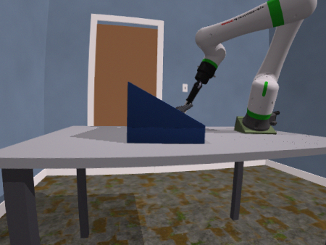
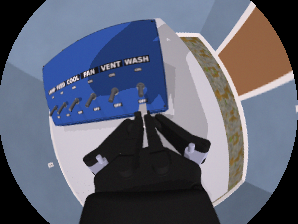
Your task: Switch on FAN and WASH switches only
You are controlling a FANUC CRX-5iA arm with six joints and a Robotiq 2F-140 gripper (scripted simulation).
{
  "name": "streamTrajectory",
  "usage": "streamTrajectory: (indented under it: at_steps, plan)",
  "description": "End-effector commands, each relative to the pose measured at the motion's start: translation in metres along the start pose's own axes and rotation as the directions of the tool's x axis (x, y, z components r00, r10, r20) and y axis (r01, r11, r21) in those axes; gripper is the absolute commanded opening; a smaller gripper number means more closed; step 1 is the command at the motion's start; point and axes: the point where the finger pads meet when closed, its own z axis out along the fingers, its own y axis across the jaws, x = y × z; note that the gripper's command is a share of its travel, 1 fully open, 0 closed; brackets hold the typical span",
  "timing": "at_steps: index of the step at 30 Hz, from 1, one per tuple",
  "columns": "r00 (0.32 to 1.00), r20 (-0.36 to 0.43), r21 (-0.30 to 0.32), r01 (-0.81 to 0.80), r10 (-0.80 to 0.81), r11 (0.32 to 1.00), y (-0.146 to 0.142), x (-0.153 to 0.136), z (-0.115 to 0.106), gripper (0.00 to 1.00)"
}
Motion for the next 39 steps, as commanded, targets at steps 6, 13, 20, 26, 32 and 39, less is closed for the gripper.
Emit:
streamTrajectory:
  at_steps: [6, 13, 20, 26, 32, 39]
  plan:
    - [1.000, 0.000, 0.000, 0.000, 0.000, 1.000, 0.0001, 0.0002, -0.0001, 0.00]
    - [1.000, 0.000, 0.000, 0.000, 0.000, 1.000, 0.0001, 0.0002, -0.0001, 0.00]
    - [1.000, 0.000, 0.000, 0.000, 0.000, 1.000, 0.0001, 0.0003, -0.0001, 0.00]
    - [1.000, 0.000, 0.000, 0.000, 0.000, 1.000, 0.0001, 0.0007, -0.0001, 0.00]
    - [1.000, 0.000, 0.000, 0.000, 0.000, 1.000, 0.0001, 0.0024, -0.0001, 0.00]
    - [1.000, 0.000, 0.000, 0.000, 0.000, 1.000, 0.0001, 0.0062, -0.0001, 0.00]
